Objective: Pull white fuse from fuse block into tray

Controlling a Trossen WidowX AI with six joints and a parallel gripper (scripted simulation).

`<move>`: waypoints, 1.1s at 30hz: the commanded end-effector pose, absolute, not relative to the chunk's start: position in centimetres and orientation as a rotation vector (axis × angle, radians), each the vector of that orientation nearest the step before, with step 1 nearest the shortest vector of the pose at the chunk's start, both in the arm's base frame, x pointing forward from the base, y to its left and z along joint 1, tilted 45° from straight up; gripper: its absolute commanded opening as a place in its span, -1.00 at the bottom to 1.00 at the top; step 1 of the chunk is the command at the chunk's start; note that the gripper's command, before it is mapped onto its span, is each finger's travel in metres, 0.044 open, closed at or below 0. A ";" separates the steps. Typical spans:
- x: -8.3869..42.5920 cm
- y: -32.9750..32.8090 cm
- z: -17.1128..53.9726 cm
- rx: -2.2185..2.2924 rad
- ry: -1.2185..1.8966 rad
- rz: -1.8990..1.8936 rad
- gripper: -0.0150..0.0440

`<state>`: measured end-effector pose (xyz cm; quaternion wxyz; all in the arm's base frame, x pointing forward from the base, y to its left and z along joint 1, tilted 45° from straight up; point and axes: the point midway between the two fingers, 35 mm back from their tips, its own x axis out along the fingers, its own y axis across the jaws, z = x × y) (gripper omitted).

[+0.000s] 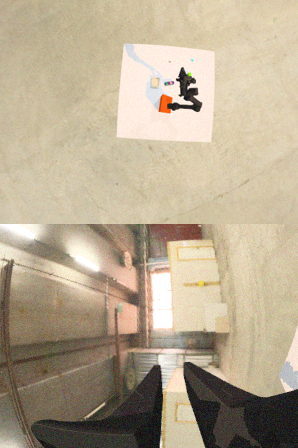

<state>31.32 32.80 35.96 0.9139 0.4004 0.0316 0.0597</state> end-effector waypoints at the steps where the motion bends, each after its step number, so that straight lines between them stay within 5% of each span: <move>1: 35.1 30.6 30.5 0.585 0.147 0.006 -0.24; 16: 41.8 13.9 13.0 -0.142 0.671 -0.397 -0.24; 33: 30.3 -6.2 1.9 -0.655 1.678 -0.552 -0.24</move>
